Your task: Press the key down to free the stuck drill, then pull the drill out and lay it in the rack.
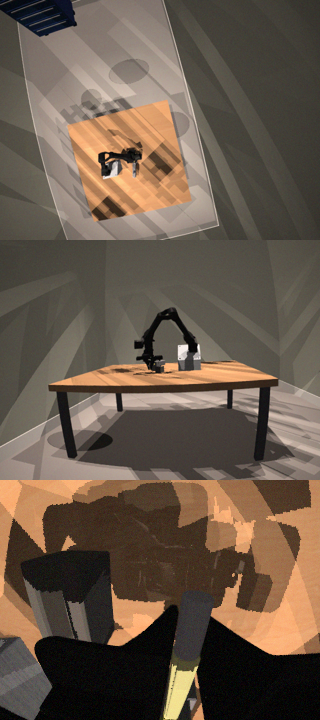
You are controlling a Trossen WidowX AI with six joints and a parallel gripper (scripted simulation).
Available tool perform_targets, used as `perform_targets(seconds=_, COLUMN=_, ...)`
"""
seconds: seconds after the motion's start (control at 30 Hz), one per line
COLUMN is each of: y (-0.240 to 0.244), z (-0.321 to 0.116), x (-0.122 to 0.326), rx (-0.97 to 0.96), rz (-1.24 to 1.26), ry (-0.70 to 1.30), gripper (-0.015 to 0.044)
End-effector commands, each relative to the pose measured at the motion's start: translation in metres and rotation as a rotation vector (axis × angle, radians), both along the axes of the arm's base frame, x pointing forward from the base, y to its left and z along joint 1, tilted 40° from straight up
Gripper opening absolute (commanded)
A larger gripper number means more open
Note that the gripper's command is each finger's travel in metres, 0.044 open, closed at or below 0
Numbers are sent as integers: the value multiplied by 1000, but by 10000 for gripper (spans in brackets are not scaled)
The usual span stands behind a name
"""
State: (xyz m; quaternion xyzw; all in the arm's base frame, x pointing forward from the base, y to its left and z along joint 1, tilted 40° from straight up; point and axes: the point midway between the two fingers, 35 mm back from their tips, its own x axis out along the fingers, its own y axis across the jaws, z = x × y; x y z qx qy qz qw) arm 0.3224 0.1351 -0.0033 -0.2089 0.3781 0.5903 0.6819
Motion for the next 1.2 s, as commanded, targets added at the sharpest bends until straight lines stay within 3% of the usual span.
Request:
perform_targets(seconds=0.0, y=4, z=7, x=4, rx=-2, rz=-4, ry=-10, gripper=0)
perform_targets(seconds=1.17, y=20, z=30, x=9, rx=-1, rz=-4, ry=-10, gripper=0)
